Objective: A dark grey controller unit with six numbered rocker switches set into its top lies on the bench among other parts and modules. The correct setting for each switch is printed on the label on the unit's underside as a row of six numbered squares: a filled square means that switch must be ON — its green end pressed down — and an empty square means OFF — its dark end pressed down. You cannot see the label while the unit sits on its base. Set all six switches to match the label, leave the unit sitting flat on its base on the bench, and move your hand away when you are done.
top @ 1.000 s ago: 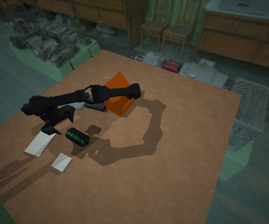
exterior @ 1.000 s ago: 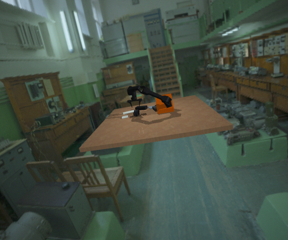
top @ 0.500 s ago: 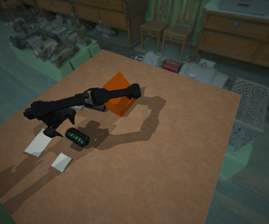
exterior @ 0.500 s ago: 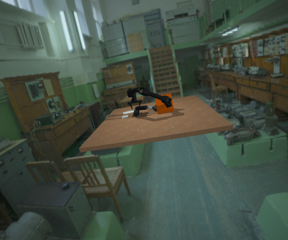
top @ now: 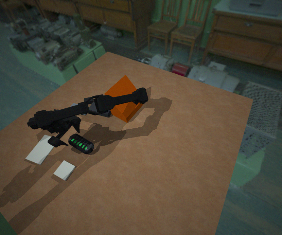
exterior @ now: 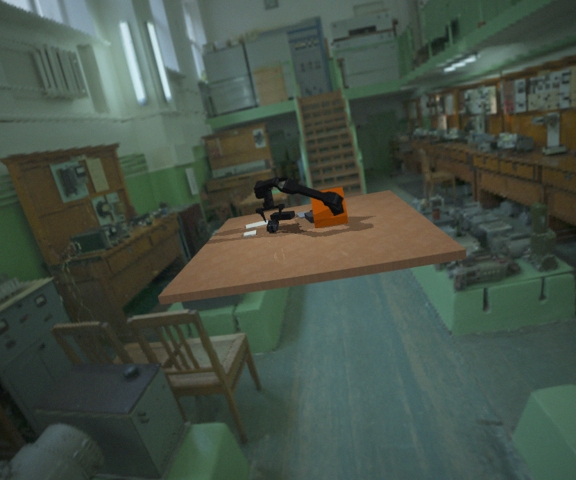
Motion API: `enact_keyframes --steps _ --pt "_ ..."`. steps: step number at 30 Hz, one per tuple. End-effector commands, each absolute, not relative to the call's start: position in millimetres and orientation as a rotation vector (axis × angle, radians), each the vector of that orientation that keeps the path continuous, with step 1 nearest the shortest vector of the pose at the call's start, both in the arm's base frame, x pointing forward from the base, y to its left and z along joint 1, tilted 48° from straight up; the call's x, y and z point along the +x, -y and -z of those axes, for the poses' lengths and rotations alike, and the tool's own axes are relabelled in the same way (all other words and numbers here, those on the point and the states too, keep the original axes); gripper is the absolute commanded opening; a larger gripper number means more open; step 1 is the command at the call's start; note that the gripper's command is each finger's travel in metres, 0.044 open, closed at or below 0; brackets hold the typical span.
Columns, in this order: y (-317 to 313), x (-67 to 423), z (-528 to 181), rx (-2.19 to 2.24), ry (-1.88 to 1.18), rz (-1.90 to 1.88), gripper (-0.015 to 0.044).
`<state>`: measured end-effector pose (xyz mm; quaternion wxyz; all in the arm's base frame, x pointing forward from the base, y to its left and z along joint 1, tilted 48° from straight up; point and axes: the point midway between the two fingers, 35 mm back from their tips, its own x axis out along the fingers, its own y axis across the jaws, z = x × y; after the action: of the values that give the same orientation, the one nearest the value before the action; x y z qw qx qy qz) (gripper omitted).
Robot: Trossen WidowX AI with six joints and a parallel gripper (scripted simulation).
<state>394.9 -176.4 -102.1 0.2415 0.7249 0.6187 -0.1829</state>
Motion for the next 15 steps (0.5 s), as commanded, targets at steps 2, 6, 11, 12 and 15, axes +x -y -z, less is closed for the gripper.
enact_keyframes --steps 2,6,11,12,15 --pt "170.7 395.6 108.4 1.988 -1.707 0.505 0.0414" --pt "170.7 395.6 108.4 1.988 -1.707 0.505 0.0328" --pt "170.7 395.6 108.4 1.988 -1.707 0.505 0.0325" --pt "170.7 395.6 108.4 1.988 -1.707 0.505 0.0325" --pt "170.7 395.6 108.4 1.988 -1.707 0.505 0.0325"
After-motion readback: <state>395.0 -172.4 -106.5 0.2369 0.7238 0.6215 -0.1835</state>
